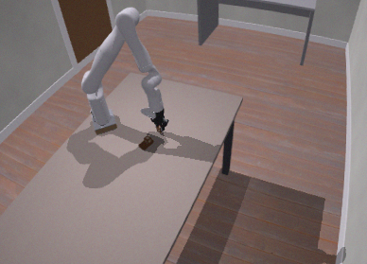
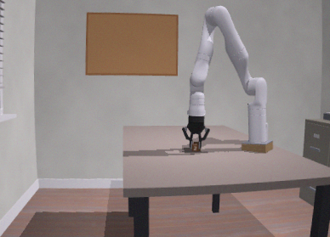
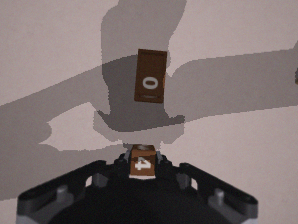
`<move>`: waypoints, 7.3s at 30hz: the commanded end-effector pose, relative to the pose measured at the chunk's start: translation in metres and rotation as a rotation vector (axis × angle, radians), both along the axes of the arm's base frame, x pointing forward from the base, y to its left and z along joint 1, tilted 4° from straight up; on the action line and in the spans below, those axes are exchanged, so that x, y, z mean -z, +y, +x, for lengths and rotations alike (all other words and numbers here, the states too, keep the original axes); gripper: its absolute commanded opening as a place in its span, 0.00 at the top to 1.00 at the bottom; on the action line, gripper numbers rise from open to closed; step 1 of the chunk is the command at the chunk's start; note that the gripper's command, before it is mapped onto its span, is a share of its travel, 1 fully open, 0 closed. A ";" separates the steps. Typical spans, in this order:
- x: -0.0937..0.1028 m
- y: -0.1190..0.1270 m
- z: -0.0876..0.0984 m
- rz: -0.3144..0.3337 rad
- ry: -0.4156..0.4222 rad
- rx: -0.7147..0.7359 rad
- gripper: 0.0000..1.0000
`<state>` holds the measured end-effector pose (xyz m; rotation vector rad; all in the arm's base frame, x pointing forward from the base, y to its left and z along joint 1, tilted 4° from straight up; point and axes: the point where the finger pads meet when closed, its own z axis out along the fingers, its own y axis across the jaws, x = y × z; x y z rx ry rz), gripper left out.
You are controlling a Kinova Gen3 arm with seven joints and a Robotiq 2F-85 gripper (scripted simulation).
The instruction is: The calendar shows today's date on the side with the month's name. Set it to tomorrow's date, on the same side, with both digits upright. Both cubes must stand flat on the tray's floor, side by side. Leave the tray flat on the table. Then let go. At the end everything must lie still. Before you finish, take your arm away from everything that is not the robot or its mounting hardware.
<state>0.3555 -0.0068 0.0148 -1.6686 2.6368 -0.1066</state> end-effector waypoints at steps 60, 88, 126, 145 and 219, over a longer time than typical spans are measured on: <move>0.011 -0.005 -0.004 -0.004 0.016 0.012 0.74; 0.012 -0.006 -0.004 -0.004 0.016 0.012 0.74; 0.015 -0.006 -0.004 -0.004 0.016 0.012 0.74; 0.015 -0.006 -0.004 -0.004 0.016 0.012 0.74; 0.007 -0.005 -0.004 -0.004 0.015 0.012 0.54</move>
